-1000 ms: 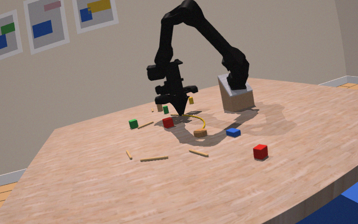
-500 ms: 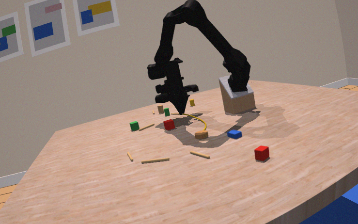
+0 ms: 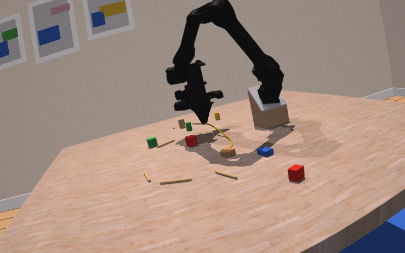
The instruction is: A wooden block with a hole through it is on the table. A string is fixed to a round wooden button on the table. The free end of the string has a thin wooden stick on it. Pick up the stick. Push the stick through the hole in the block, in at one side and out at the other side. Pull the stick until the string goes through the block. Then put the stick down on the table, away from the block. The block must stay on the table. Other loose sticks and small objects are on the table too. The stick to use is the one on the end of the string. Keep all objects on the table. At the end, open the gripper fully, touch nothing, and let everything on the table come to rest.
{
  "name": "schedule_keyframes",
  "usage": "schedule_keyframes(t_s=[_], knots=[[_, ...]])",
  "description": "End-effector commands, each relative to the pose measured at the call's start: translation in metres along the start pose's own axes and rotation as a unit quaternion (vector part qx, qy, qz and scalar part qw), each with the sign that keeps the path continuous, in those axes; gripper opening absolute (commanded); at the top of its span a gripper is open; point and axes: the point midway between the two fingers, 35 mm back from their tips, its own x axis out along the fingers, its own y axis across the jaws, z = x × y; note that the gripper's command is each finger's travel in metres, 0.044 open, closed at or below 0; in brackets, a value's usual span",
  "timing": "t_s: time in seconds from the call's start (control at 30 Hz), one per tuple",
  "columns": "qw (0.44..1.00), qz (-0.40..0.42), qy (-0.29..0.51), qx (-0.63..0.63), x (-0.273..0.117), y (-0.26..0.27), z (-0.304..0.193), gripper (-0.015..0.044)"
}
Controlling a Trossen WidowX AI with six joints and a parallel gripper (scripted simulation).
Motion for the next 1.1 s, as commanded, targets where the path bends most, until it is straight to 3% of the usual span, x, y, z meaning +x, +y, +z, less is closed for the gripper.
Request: schedule_keyframes(t_s=[0.0,0.5,1.07], knots=[[1.000,-0.001,-0.006,-0.004,-0.009,0.001,0.001,0.0000],[1.000,-0.001,-0.005,-0.004,-0.028,0.000,0.000,0.0000],[0.999,-0.006,0.002,0.044,-0.024,0.007,-0.004,0.0000]])
